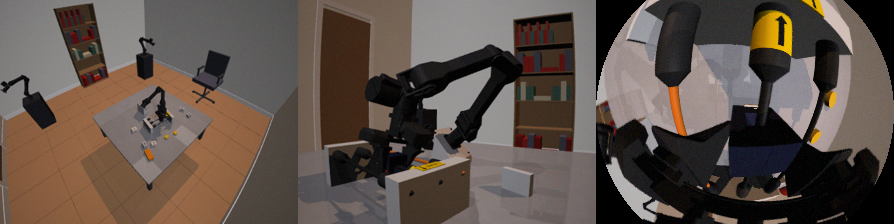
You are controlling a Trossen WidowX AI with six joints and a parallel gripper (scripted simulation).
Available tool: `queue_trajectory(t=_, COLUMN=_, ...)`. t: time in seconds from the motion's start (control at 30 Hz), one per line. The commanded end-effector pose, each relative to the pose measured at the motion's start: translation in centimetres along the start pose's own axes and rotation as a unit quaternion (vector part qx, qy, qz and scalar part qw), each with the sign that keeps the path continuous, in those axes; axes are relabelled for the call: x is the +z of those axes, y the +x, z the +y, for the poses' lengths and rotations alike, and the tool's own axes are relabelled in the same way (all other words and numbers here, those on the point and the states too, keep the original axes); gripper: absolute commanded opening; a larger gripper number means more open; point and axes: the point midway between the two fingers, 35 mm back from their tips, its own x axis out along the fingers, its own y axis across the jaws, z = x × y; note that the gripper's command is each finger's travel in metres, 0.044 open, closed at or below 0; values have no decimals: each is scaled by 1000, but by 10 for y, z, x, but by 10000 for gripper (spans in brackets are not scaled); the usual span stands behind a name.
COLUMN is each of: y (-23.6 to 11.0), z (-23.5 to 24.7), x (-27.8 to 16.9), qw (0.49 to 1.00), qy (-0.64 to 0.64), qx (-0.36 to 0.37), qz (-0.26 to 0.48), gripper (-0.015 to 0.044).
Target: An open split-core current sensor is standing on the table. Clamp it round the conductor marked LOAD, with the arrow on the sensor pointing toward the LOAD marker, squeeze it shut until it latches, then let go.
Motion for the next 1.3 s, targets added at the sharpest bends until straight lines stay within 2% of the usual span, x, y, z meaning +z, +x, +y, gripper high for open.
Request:
queue_trajectory(t=0.0, y=0, z=0, x=0, qw=1000, qy=0, qx=1, qz=0, gripper=0)
queue_trajectory(t=0.53, y=5, z=2, x=0, qw=1000, qy=1, qx=17, qz=0, gripper=0)
queue_trajectory(t=0.87, y=1, z=1, x=-1, qw=1000, qy=0, qx=16, qz=1, gripper=263)
queue_trajectory(t=1.27, y=1, z=1, x=-1, qw=1000, qy=0, qx=16, qz=1, gripper=270)
